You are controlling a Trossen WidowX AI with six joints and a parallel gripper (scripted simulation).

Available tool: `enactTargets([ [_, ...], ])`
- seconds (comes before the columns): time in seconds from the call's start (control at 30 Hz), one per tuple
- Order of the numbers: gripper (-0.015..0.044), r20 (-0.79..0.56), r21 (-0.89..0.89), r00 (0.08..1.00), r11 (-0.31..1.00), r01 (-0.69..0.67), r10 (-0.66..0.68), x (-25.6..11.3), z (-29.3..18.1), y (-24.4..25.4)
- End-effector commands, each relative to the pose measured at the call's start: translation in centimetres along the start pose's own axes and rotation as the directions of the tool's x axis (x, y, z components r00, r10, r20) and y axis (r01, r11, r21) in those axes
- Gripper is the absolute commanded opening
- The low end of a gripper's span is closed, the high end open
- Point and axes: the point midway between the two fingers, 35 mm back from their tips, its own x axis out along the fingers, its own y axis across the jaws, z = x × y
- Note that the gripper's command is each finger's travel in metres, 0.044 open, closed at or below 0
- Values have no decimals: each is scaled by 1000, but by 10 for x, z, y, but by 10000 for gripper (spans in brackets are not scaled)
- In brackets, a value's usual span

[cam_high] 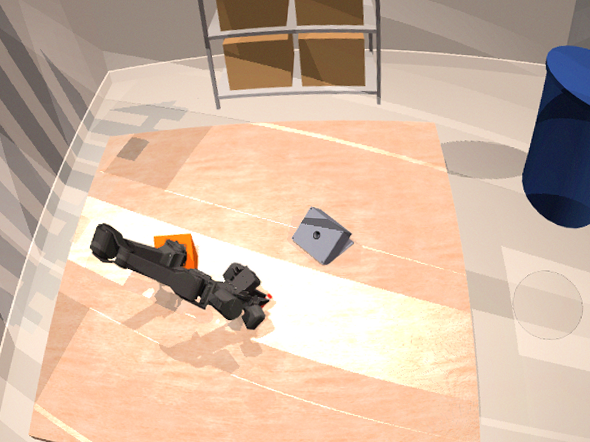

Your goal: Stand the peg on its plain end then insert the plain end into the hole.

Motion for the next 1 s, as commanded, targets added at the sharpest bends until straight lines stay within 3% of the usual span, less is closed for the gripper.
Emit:
enactTargets([
  [0.0,49,42,-5,999,1000,2,-2,-3,-1,0],
  [0.97,49,288,-9,958,1000,3,0,-18,-13,0],
])
